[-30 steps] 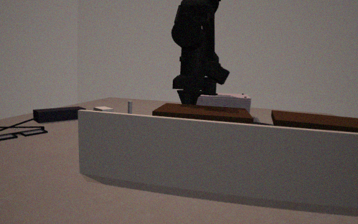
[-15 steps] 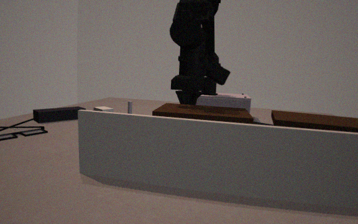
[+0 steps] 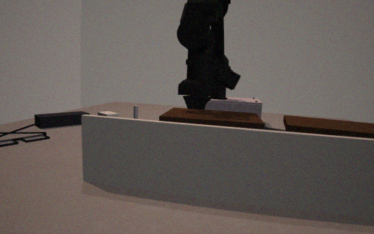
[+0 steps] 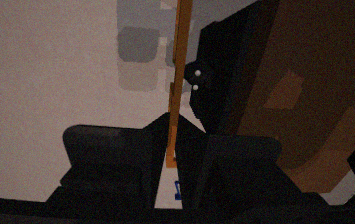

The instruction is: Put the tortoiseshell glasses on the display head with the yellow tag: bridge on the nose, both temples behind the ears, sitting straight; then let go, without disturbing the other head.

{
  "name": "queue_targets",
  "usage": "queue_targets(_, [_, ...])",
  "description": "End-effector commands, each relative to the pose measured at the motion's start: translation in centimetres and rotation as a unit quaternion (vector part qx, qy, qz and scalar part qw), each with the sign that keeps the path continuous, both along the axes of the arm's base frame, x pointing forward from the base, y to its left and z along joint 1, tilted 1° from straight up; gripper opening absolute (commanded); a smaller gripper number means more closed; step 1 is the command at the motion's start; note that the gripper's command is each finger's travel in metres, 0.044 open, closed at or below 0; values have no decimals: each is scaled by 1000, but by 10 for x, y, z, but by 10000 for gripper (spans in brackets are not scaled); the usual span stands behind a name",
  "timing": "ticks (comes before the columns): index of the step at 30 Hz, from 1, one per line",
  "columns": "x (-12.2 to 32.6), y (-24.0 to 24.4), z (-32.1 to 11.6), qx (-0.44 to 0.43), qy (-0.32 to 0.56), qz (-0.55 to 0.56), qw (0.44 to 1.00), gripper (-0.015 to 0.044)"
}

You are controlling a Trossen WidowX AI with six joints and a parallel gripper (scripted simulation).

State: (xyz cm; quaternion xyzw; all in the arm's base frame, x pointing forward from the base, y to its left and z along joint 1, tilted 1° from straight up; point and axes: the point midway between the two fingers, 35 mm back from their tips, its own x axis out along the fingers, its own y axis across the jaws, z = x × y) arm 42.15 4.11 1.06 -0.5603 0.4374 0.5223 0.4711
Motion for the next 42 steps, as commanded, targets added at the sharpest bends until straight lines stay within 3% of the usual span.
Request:
queue_targets(1, [0,0,-2,-1,-1,-2,1000,0])
queue_targets(6, [1,0,-5,-1,-1,-2,1000,0])
queue_targets(10, [0,0,-3,0,0,0,1000,105])
queue_targets(18, [0,0,-3,0,0,0,1000,107])
queue_targets(29, [-1,0,31,-7,23,-2,1000,107])
queue_targets(42, [-51,-8,44,-8,25,-2,1000,107])
